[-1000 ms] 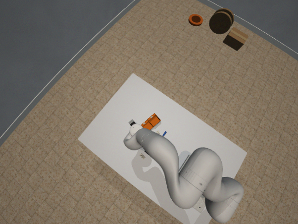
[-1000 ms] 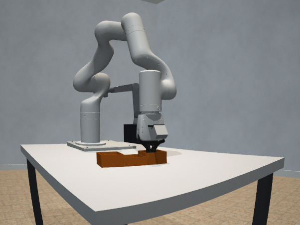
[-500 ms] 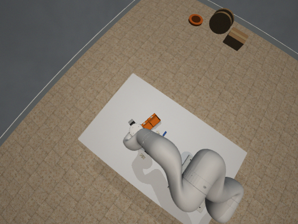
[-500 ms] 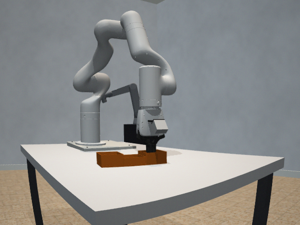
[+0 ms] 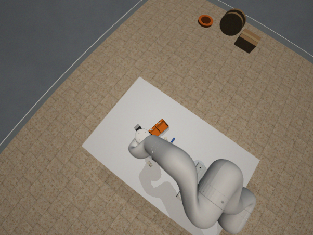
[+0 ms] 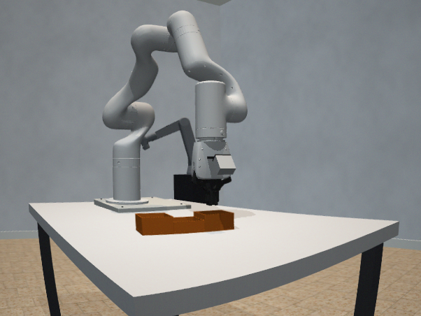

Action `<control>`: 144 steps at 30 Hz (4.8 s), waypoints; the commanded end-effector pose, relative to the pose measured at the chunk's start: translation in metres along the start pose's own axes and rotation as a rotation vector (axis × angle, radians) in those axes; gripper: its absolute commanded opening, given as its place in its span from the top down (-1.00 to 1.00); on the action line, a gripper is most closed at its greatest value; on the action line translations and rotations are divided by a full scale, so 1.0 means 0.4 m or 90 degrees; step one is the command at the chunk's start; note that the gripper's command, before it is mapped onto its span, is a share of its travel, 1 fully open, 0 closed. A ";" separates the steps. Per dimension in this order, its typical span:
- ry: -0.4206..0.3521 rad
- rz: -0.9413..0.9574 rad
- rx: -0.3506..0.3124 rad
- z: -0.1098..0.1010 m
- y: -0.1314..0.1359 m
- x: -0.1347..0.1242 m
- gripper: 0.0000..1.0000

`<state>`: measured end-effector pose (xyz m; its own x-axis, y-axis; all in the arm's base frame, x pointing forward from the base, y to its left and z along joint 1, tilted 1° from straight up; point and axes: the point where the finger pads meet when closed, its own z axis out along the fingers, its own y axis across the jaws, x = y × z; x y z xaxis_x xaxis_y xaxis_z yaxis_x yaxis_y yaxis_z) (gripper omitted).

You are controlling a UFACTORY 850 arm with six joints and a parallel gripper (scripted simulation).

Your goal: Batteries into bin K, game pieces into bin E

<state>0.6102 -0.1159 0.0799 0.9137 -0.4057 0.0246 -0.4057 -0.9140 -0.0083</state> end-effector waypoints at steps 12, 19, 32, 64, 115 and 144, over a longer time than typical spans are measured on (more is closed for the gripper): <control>0.001 0.000 0.000 -0.214 0.000 0.002 0.85; 0.001 0.000 0.000 -0.339 0.000 0.001 0.85; 0.000 0.186 0.001 -0.245 0.086 -0.071 0.18; 0.001 0.363 0.000 -0.011 0.305 -0.254 0.18; 0.001 0.363 0.000 0.150 0.302 -0.252 0.18; 0.001 0.363 0.000 0.156 0.302 -0.253 1.00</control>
<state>0.4696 -0.1852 0.0132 0.5498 -0.8351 0.0160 -0.8349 -0.5501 -0.0200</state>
